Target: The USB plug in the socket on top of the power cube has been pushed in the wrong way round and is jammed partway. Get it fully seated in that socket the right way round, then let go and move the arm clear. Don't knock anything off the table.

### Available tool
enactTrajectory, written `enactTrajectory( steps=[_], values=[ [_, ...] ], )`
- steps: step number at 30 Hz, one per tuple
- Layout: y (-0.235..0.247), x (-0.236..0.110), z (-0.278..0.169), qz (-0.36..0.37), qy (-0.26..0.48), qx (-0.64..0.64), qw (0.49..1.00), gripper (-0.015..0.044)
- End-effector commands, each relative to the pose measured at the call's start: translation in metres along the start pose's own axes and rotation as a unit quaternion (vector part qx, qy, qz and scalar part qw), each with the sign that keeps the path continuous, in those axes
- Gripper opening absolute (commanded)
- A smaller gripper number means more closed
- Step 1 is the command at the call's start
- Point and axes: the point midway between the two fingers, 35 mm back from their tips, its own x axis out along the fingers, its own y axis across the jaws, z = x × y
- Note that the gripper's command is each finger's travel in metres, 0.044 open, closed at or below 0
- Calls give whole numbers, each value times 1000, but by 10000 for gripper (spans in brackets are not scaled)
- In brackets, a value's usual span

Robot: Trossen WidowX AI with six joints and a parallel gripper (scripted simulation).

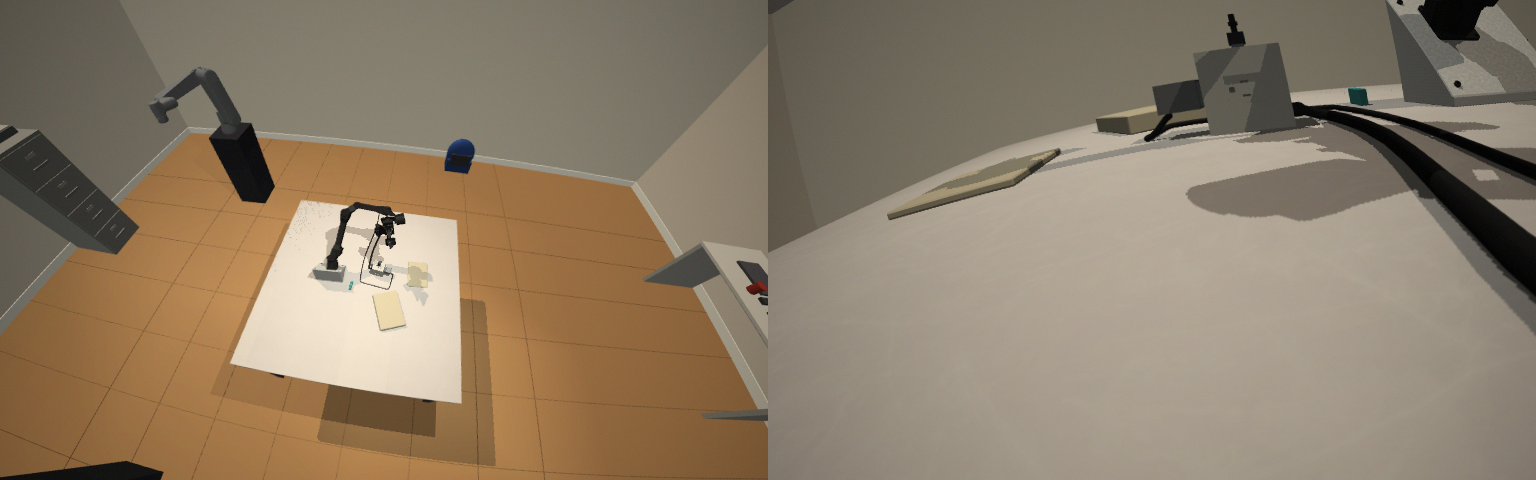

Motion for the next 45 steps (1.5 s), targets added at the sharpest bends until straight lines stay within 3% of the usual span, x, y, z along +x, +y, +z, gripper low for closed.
enactTrajectory(
  steps=[1,5,10,15,22,25,32,45],
  values=[
    [-1,1,0,-3,-1,-9,1000,426],
    [-20,11,7,-58,-8,-182,982,440],
    [-49,22,18,-143,15,-423,895,440],
    [-76,29,30,-215,76,-623,748,440],
    [-110,31,47,-269,217,-808,476,440],
    [-123,29,54,-271,287,-846,359,440],
    [-144,24,65,-239,414,-864,159,440],
    [-170,7,79,-52,607,-775,-164,440]
  ],
)
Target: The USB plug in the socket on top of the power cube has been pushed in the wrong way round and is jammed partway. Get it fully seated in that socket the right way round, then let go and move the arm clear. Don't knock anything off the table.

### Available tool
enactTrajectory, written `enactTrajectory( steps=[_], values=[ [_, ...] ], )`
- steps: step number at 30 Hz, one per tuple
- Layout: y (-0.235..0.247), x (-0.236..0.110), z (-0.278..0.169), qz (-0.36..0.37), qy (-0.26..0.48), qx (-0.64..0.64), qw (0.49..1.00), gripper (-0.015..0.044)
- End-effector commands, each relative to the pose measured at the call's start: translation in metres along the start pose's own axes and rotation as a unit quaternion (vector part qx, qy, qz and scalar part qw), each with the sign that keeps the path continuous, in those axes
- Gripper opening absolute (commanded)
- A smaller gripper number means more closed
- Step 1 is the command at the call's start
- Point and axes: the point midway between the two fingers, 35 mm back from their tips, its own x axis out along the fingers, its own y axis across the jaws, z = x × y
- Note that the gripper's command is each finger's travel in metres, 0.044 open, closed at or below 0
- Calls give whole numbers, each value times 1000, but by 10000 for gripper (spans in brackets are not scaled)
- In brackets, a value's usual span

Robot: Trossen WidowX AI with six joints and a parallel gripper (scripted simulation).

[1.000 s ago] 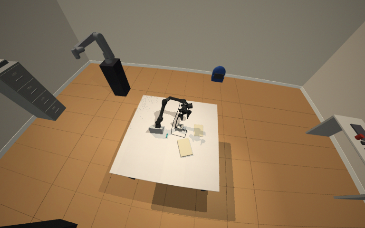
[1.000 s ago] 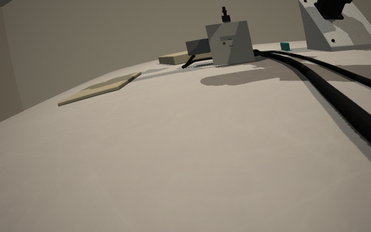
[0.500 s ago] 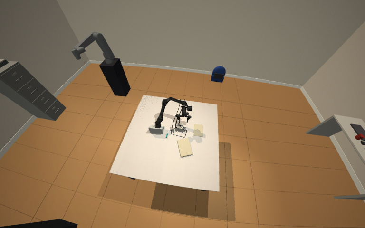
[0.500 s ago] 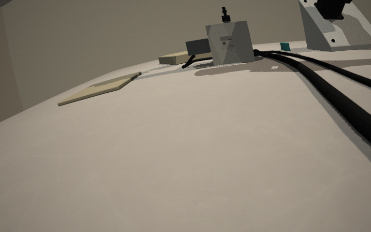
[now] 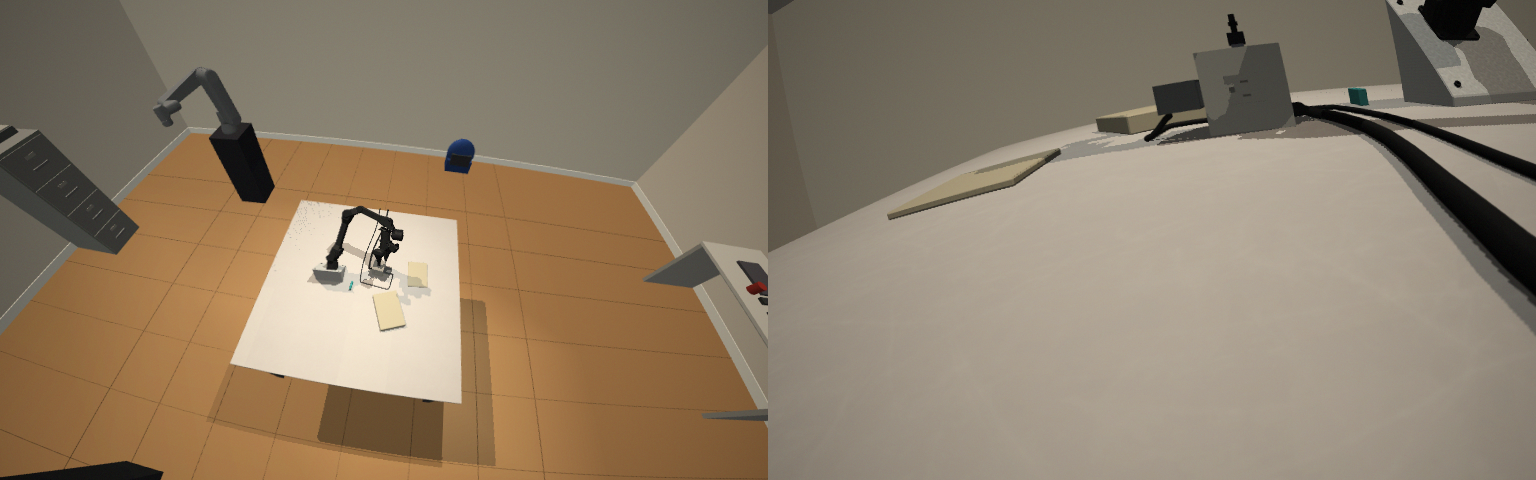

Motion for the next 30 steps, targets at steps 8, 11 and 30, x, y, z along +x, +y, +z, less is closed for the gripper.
enactTrajectory(
  steps=[8,11,30],
  values=[
    [28,29,-35,245,-25,-530,811,440],
    [32,28,-38,273,-62,-593,755,440],
    [42,25,-45,304,-183,-740,572,440]
  ],
)
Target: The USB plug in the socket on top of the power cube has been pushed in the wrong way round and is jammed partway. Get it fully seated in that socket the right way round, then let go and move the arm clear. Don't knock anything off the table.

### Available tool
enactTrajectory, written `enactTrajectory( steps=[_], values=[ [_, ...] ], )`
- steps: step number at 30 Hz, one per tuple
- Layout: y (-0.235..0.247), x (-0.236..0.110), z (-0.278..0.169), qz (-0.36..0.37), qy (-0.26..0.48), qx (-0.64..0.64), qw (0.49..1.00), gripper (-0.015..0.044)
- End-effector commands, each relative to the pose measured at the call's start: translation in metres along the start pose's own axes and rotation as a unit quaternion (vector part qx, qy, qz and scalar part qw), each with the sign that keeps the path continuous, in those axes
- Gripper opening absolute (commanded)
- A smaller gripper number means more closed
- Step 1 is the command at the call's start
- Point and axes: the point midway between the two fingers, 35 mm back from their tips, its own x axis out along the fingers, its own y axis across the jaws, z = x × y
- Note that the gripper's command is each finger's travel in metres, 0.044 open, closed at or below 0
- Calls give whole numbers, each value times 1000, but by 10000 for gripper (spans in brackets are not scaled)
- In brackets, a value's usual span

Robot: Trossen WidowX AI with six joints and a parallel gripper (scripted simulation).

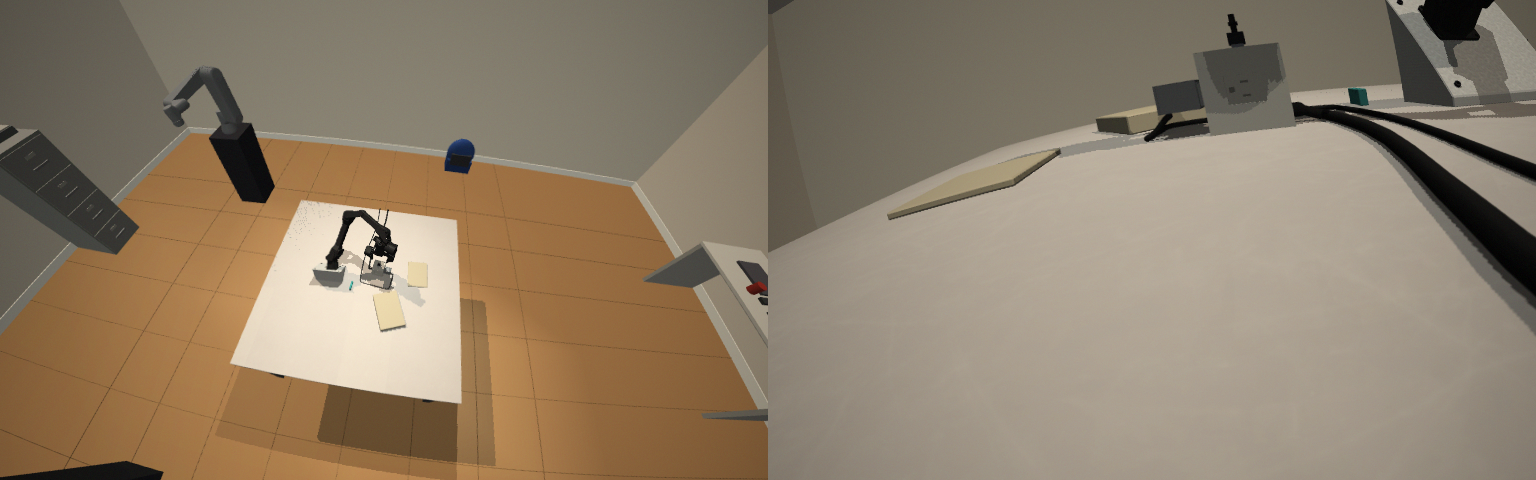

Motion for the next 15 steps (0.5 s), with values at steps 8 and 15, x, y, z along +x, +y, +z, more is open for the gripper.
enactTrajectory(
  steps=[8,15],
  values=[
    [3,4,-2,4,-19,-27,999,440],
    [3,9,-2,4,-19,-27,999,440]
  ],
)
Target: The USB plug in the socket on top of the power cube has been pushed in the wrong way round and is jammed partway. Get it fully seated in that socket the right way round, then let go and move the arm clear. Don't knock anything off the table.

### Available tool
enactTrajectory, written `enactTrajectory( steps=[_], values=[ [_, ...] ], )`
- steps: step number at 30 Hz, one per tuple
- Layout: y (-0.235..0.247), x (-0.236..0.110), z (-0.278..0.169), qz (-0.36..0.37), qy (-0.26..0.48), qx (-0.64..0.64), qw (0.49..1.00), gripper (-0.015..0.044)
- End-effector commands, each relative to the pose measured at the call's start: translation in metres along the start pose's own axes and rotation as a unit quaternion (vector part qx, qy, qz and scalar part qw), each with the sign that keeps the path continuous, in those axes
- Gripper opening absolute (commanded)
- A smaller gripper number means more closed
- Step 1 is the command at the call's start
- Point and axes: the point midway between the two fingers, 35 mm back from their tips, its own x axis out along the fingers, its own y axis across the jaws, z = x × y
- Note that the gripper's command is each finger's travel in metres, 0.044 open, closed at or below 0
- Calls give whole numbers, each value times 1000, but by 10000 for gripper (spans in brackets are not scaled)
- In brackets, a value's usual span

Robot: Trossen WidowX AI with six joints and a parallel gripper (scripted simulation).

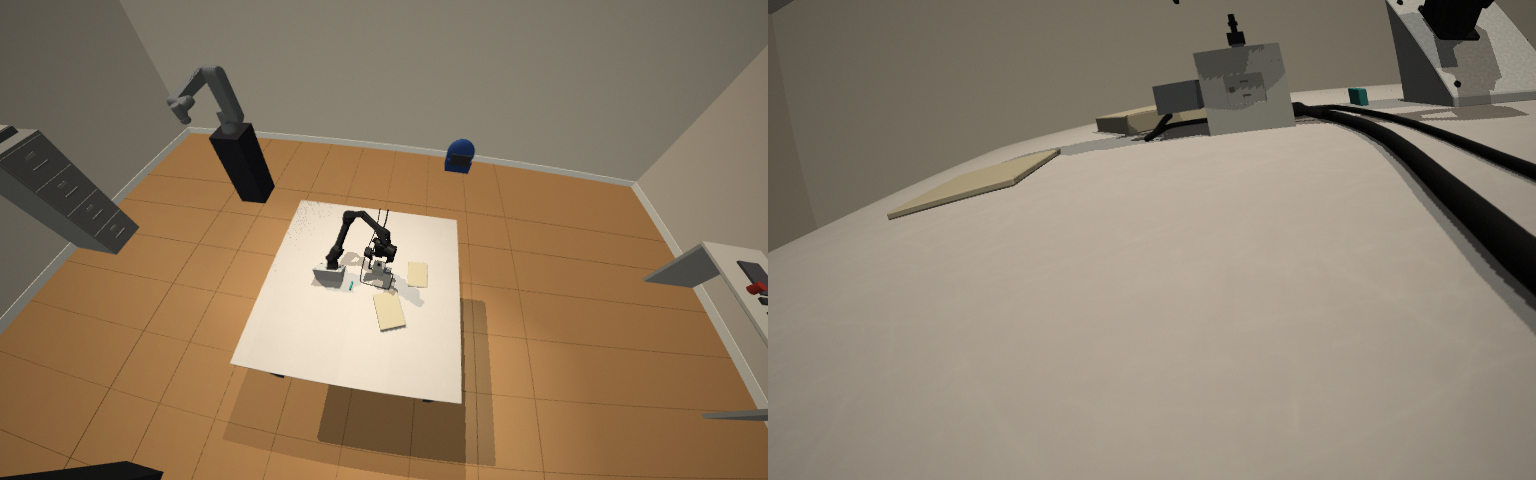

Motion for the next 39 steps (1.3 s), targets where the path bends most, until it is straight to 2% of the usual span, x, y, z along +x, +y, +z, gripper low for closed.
enactTrajectory(
  steps=[1,26,39],
  values=[
    [1,4,0,2,-3,4,1000,440],
    [2,28,0,1,-3,4,1000,440],
    [1,26,0,2,-1,1,1000,99]
  ],
)
